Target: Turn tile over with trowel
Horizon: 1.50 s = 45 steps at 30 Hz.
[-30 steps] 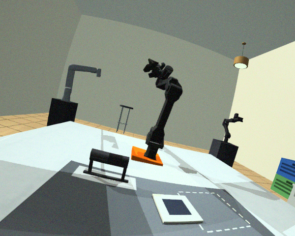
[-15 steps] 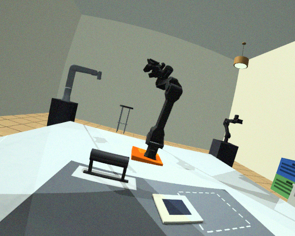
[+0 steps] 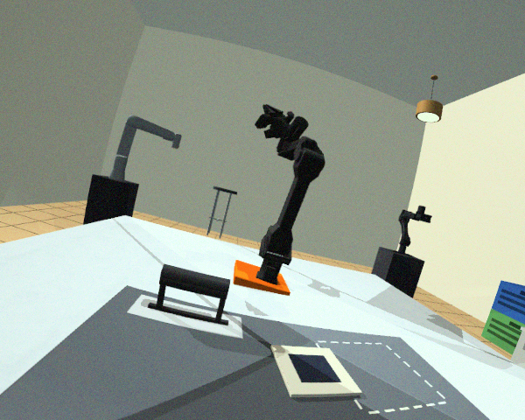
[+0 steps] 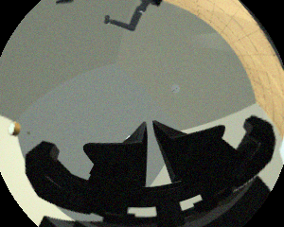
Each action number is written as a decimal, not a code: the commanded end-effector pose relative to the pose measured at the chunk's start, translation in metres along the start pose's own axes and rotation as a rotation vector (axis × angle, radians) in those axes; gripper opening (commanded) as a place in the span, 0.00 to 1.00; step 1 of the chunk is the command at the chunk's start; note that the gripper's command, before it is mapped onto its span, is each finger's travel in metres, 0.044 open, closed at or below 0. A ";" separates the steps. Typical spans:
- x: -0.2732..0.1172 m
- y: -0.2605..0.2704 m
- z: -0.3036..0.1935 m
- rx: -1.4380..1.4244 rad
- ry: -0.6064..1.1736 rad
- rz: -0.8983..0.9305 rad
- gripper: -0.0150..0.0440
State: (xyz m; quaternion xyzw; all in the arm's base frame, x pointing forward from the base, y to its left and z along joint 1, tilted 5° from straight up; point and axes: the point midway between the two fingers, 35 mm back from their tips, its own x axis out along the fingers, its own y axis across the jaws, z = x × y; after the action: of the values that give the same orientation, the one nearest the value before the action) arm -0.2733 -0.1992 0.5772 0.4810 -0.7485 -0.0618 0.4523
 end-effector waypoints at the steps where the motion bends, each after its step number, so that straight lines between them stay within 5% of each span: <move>1: 0.000 0.000 0.000 0.000 0.000 0.000 0.25; 12: 0.000 0.000 0.000 0.000 0.000 0.000 0.25; 24: 0.005 -0.013 0.006 0.137 -0.004 -0.017 0.76; 45: 0.030 -0.094 0.031 0.847 -0.083 -0.127 0.76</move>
State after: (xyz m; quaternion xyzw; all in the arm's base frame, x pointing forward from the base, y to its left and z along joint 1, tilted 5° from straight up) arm -0.2406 -0.2736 0.5367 0.6549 -0.7020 0.1776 0.2162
